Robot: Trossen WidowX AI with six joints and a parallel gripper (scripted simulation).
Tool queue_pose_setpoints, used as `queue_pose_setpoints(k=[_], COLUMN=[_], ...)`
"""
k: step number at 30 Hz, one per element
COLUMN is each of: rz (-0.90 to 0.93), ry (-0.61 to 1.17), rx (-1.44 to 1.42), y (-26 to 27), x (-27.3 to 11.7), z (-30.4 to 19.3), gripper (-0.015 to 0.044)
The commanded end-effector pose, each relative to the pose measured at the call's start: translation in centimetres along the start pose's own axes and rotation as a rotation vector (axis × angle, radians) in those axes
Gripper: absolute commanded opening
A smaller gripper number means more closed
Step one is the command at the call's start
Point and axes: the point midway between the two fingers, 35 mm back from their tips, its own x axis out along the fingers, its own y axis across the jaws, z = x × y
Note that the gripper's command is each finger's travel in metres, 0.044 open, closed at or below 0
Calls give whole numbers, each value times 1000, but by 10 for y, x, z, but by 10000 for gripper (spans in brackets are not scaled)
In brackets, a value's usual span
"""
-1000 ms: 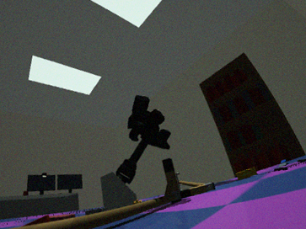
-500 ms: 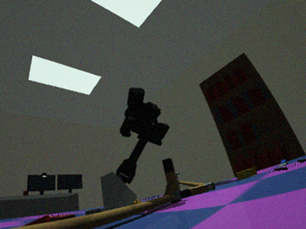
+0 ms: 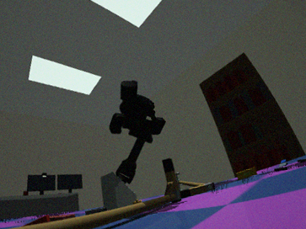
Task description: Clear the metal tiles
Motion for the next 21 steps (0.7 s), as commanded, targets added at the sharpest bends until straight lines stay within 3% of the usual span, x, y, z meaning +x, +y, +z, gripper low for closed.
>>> queue_pose_setpoints(k=[1,21], rz=[-21,-100], ry=[16,108], rx=[35,193], y=[-12,-66], x=[0,0], z=[3,7], gripper=[0,0])
